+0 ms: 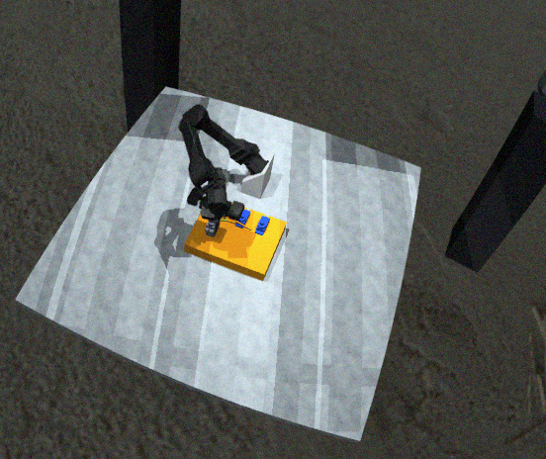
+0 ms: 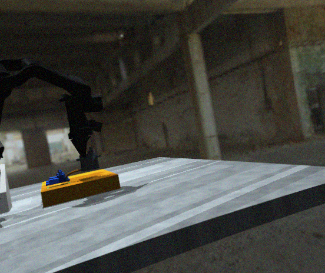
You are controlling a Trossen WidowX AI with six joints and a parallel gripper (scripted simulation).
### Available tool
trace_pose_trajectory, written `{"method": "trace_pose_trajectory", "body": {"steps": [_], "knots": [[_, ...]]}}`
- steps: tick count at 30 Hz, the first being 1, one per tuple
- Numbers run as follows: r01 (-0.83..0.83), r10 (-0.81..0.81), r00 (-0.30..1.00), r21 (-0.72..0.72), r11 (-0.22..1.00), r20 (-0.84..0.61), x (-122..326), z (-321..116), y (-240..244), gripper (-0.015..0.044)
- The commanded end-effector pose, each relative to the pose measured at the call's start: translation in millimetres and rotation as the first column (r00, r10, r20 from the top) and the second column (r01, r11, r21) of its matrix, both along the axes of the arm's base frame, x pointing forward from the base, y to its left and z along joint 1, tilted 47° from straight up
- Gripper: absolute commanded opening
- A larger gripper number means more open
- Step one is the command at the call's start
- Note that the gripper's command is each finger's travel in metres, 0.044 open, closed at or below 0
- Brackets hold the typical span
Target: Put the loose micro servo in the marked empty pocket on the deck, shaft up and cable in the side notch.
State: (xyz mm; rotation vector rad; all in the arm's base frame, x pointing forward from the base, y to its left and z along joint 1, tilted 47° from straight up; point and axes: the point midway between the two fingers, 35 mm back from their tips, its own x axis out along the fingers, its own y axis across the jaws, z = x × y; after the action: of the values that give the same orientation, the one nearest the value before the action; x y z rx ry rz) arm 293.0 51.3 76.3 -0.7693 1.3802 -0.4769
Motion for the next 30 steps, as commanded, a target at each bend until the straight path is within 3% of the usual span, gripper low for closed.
{"method": "trace_pose_trajectory", "body": {"steps": [1, 23, 30], "knots": [[0.007, -0.007, 1.000, 0.000, 1.000, 0.010, -6.1, 1.0, -1.2, 0.0000], [0.007, -0.007, 1.000, -0.001, 1.000, 0.005, -100.8, -1.4, -19.9, 0.0000], [0.007, -0.007, 1.000, -0.001, 1.000, 0.005, -106.9, -2.1, -21.8, 0.0000]]}}
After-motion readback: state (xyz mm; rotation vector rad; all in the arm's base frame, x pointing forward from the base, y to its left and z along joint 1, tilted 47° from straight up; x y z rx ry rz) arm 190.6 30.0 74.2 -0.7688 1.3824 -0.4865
